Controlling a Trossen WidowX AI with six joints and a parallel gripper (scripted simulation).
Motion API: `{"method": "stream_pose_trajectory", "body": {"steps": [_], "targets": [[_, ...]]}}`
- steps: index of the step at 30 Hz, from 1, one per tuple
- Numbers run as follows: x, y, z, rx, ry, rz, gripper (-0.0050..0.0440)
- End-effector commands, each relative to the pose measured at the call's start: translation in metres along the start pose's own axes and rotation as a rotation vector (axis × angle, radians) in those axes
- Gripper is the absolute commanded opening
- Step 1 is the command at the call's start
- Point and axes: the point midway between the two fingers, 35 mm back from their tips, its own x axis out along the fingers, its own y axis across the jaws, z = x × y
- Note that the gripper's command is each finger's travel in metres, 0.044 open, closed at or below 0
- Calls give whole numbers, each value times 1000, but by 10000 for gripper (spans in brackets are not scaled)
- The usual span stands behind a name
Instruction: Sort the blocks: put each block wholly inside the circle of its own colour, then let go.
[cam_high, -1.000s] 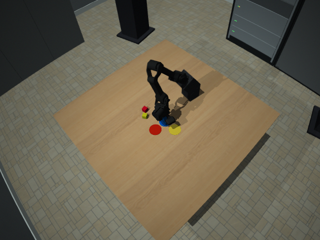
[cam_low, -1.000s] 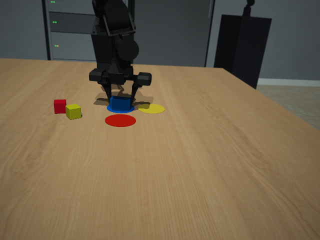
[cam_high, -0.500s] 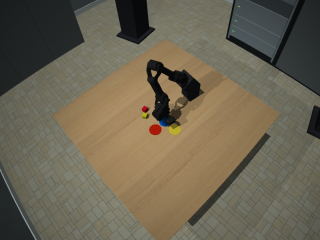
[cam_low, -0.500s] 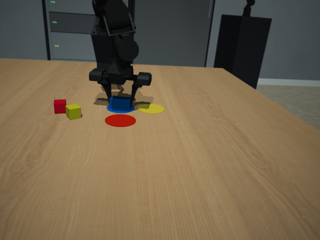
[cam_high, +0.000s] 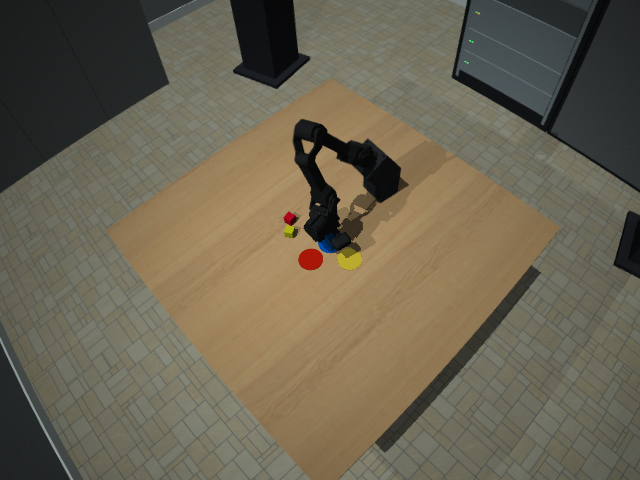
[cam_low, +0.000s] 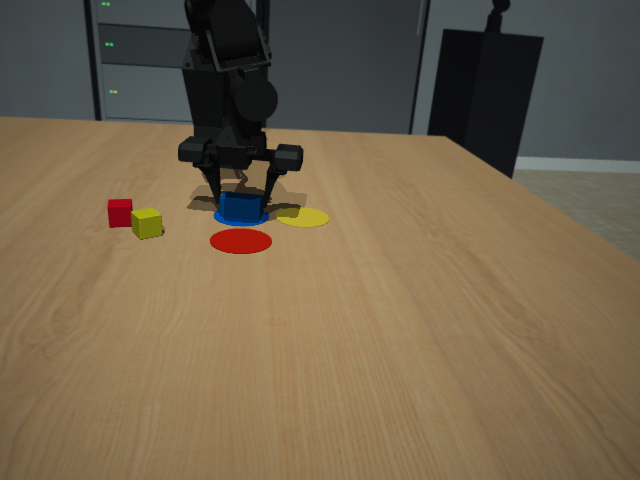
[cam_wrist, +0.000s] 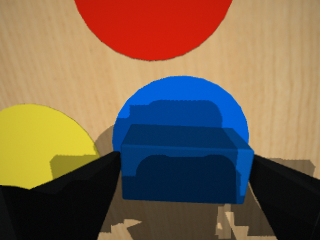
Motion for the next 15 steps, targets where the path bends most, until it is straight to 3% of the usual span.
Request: {"method": "stream_pose_trajectory", "body": {"steps": [1, 6, 8, 11, 15], "targets": [[-7, 3, 7, 5, -25, 10, 360], [-40, 8, 15, 10, -34, 12, 360], [-40, 8, 15, 10, -34, 12, 360], [-66, 10, 20, 17, -57, 24, 360], [-86, 10, 19, 18, -59, 25, 360]]}}
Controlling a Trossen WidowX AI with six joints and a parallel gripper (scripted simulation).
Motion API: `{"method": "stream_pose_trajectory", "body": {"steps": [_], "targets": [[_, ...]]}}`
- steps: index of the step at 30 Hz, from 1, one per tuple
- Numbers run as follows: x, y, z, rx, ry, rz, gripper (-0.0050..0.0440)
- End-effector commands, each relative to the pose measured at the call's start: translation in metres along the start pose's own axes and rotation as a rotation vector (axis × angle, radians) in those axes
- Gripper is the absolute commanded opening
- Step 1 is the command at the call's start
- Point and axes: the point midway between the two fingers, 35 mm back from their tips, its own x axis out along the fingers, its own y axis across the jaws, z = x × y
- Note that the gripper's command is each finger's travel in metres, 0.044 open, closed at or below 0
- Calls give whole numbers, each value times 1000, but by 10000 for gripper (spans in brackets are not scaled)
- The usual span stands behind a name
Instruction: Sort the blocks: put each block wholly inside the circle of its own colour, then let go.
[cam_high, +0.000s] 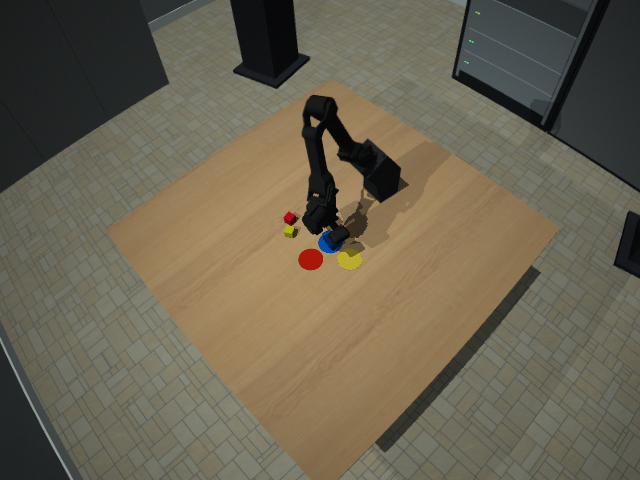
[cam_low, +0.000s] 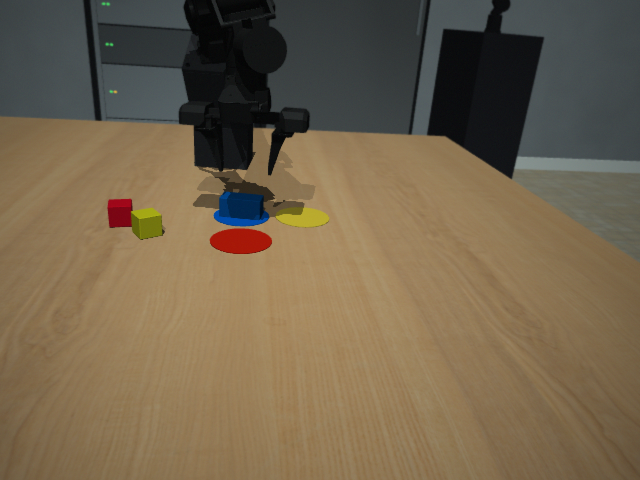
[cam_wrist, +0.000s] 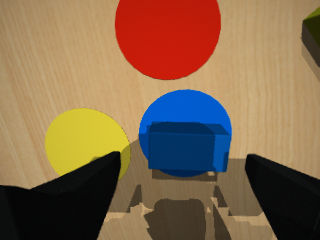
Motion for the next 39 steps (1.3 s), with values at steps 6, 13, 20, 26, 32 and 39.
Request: {"method": "stream_pose_trajectory", "body": {"steps": [6, 13, 20, 26, 32, 39], "targets": [[-52, -3, -2, 4, 0, -2, 360], [-54, -4, -4, 3, 3, -2, 360], [-51, -5, -7, -2, 15, -7, 360], [-51, -5, -7, -2, 15, -7, 360], [-51, -5, -7, -2, 15, -7, 360], [-51, -5, -7, -2, 15, -7, 360]]}}
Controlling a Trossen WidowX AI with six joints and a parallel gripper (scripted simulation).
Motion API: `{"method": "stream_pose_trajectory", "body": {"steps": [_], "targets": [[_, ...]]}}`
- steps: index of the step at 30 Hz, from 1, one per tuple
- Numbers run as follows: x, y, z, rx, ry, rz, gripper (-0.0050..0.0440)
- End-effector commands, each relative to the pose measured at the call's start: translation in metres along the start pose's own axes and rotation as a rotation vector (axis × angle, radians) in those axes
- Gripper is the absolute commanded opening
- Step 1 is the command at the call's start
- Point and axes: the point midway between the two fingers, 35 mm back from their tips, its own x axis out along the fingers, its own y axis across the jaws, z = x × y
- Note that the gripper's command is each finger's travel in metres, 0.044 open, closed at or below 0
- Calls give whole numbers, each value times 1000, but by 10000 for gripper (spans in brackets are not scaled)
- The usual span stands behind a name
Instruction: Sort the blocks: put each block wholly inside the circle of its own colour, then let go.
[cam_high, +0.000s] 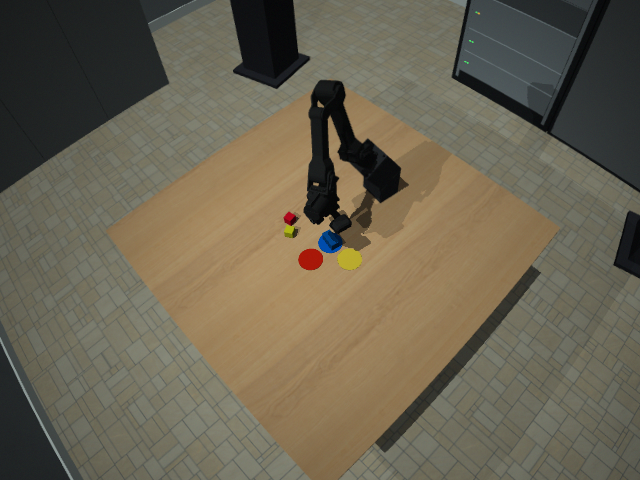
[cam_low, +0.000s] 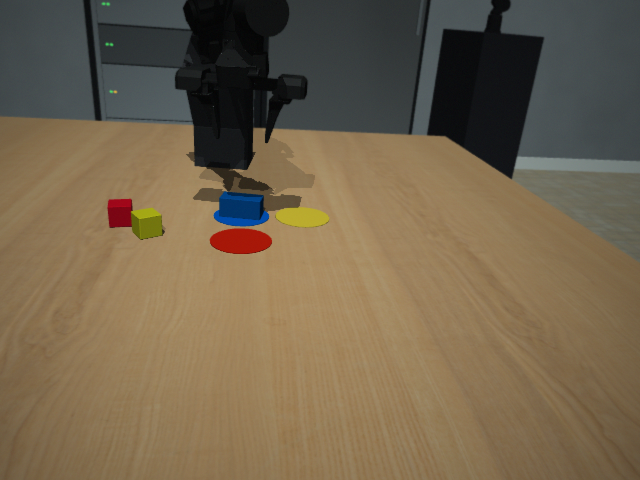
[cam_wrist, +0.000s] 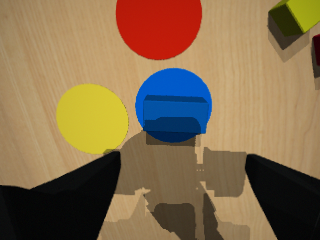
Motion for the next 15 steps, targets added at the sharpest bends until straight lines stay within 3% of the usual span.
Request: {"method": "stream_pose_trajectory", "body": {"steps": [1, 6, 8, 13, 15], "targets": [[-4, 2, 5, 7, -18, 10, 360], [-4, 2, 5, 7, -18, 10, 360], [-4, 2, 5, 7, -18, 10, 400], [1, -14, 19, -44, 7, 4, 280], [3, -29, 29, -83, 20, 3, 265]]}}
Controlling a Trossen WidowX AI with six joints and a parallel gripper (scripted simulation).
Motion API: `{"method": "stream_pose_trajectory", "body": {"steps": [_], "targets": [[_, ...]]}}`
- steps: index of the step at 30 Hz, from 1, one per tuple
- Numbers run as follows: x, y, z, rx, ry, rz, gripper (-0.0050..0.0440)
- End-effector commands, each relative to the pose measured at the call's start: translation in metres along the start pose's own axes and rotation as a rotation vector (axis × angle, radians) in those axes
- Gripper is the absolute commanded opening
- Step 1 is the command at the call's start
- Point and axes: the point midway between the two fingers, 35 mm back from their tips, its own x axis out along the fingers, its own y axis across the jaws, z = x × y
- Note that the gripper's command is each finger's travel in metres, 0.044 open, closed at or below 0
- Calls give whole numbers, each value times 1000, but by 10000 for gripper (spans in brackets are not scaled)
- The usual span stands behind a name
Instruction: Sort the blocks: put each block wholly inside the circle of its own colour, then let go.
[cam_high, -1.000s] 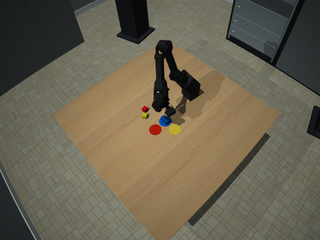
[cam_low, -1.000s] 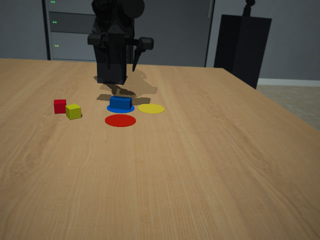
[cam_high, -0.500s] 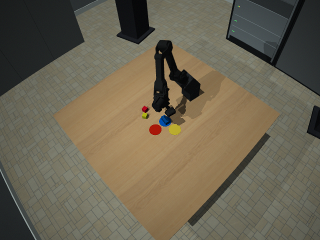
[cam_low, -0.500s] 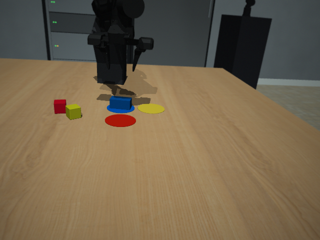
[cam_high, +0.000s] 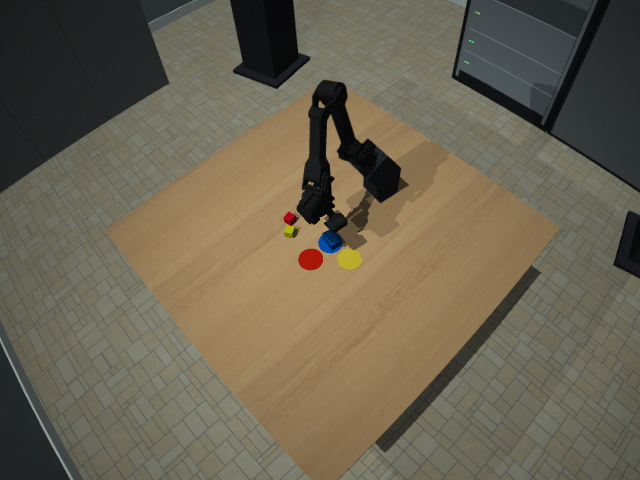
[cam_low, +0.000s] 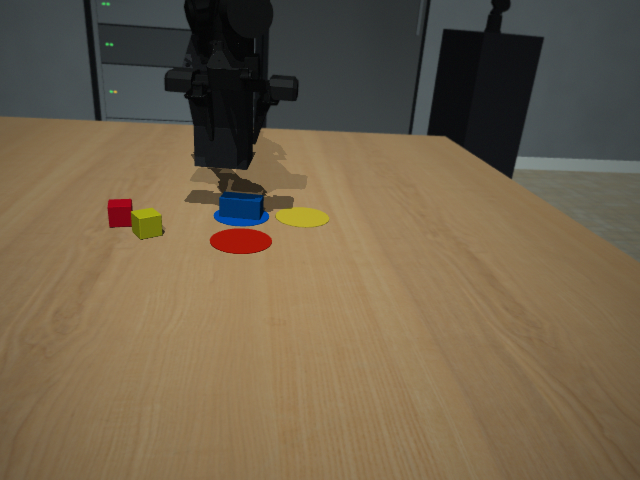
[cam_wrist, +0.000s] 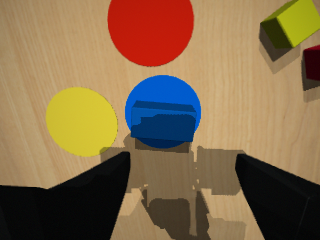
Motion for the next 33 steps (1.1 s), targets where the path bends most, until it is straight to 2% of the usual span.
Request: {"method": "stream_pose_trajectory", "body": {"steps": [1, 5, 8, 19, 26, 28, 33], "targets": [[2, -26, 23, -61, 12, 4, 265], [4, -54, 36, -107, 19, 7, 265], [4, -61, 39, -137, 19, 8, 265], [-5, -152, 61, -307, -25, -2, 265], [-7, -161, 62, -324, -32, -6, 265], [-1, -162, 63, -324, -34, -7, 265], [48, -159, 58, -317, -18, -3, 265]]}}
